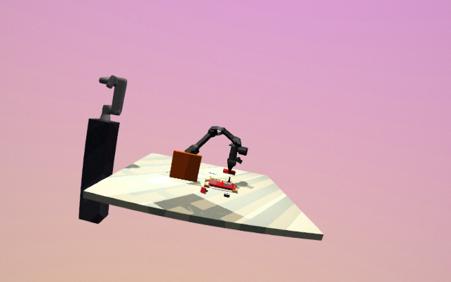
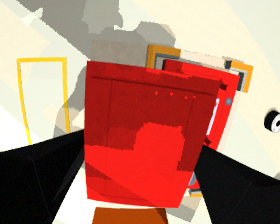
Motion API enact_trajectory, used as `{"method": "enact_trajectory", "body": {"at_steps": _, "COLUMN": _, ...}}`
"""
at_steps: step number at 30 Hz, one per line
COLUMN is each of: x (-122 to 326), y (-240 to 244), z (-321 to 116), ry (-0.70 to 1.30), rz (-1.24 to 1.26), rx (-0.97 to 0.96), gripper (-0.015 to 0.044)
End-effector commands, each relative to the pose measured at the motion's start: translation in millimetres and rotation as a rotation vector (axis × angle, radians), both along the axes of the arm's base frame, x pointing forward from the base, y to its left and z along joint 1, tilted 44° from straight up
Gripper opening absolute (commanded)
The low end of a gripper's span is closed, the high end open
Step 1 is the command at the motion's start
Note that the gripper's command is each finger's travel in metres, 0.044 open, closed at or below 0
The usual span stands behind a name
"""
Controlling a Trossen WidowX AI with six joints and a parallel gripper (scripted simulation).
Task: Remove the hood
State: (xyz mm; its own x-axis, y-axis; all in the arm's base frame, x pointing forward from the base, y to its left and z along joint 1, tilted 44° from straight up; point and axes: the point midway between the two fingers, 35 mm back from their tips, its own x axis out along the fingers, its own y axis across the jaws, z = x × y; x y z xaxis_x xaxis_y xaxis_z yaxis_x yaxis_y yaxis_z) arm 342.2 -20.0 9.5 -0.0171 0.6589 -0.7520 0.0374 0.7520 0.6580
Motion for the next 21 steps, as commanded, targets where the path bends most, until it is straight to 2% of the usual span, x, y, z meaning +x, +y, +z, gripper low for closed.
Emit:
{"method": "enact_trajectory", "body": {"at_steps": 1, "x": -3, "y": 9, "z": 11, "ry": 0.002, "rz": -0.001, "rx": -0.009, "gripper": 0.0}}
{"method": "enact_trajectory", "body": {"at_steps": 21, "x": -26, "y": 82, "z": 80, "ry": -0.002, "rz": -0.015, "rx": 0.031, "gripper": 0.0}}
